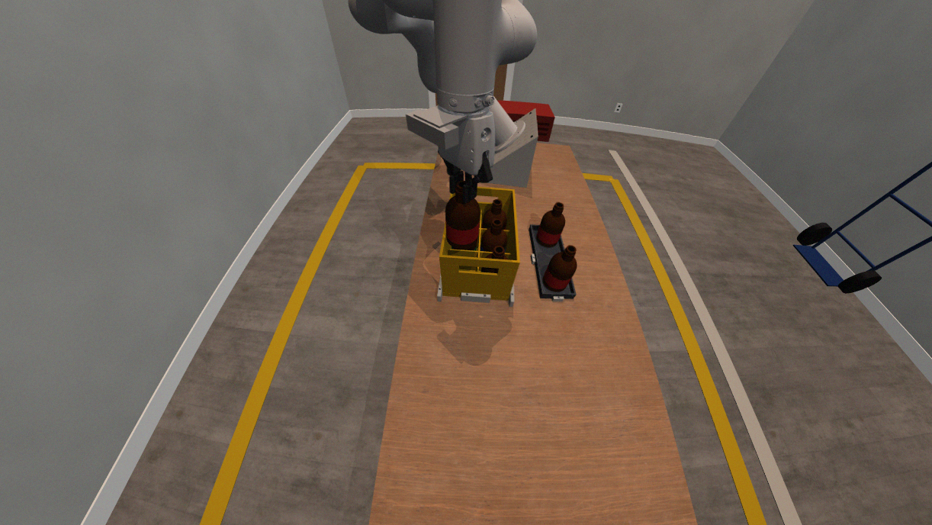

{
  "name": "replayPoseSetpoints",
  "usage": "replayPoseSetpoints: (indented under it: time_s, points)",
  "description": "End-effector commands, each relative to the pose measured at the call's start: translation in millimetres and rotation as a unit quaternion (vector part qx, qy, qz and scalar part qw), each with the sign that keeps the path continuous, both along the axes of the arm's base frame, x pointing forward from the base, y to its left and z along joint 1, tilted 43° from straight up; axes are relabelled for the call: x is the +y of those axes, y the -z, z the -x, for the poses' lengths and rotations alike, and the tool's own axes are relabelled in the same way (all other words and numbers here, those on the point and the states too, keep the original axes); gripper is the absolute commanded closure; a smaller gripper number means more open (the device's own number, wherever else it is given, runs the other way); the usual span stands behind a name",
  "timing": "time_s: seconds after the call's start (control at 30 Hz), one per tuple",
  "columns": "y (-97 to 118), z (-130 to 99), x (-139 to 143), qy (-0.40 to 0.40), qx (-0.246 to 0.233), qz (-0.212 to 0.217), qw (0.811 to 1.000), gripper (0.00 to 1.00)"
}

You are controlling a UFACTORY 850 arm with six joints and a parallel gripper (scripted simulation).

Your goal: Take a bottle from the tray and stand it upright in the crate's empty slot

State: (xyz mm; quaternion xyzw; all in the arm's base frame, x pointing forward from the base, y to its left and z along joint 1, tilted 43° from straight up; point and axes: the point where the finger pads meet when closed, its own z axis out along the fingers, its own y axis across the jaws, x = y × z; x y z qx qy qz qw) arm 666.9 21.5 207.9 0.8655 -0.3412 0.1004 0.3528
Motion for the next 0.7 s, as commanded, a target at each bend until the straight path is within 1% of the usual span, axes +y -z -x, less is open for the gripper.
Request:
replayPoseSetpoints:
  time_s: [0.0, 0.67]
  points:
    - [-0.9, -0.6, 0.7, 0.000, -0.001, 0.000, 1.000, 1.00]
    - [0.8, -0.4, -0.9, 0.000, -0.001, 0.000, 1.000, 1.00]
